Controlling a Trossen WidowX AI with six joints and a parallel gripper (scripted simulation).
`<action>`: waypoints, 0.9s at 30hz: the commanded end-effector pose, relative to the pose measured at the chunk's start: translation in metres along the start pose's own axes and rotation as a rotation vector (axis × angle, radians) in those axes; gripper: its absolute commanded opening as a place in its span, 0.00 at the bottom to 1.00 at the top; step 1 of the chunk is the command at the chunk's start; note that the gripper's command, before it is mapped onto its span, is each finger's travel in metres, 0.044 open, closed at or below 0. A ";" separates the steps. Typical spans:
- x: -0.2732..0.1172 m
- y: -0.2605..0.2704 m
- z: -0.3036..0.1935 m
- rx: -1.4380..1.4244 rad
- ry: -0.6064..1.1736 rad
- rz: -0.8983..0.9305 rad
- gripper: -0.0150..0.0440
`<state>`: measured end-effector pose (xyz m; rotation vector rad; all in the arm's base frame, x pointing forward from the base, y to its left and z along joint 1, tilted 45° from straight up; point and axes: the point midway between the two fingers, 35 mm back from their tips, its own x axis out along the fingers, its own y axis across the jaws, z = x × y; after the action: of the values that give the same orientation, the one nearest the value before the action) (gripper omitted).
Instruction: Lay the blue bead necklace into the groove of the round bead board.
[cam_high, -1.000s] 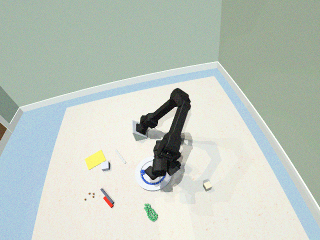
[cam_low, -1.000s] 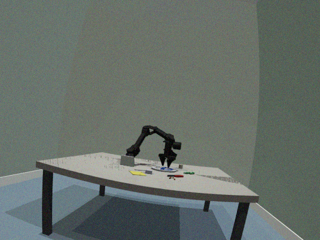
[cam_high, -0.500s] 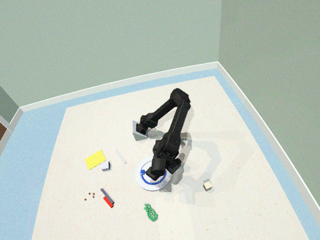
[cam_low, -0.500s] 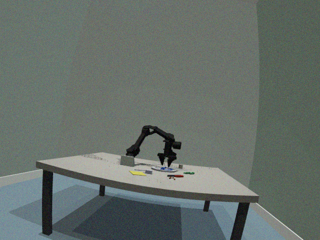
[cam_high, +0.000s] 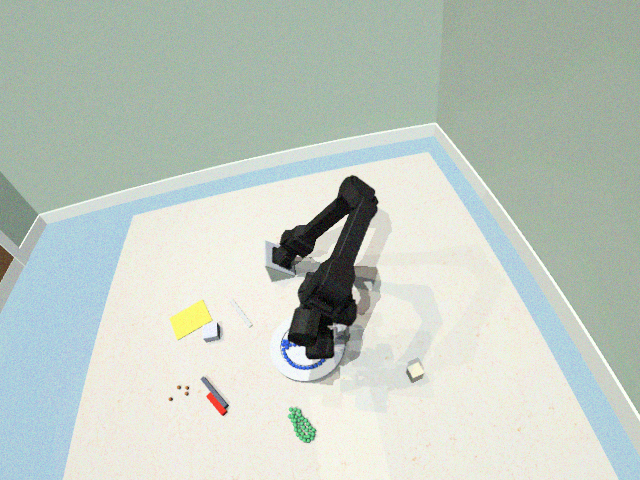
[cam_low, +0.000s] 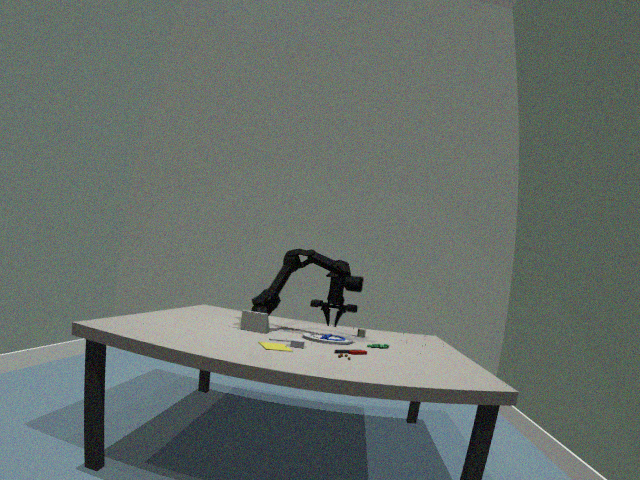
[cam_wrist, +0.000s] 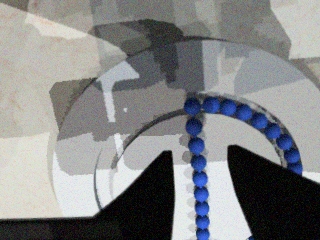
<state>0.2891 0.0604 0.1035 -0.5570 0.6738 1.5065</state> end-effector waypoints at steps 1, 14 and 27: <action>0.000 -0.001 0.000 -0.025 0.006 0.000 0.46; 0.013 -0.003 0.000 -0.029 0.006 -0.009 0.46; 0.035 -0.001 0.000 -0.026 0.005 -0.001 0.46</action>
<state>0.2916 0.0808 0.0827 -0.5946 0.6551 1.5087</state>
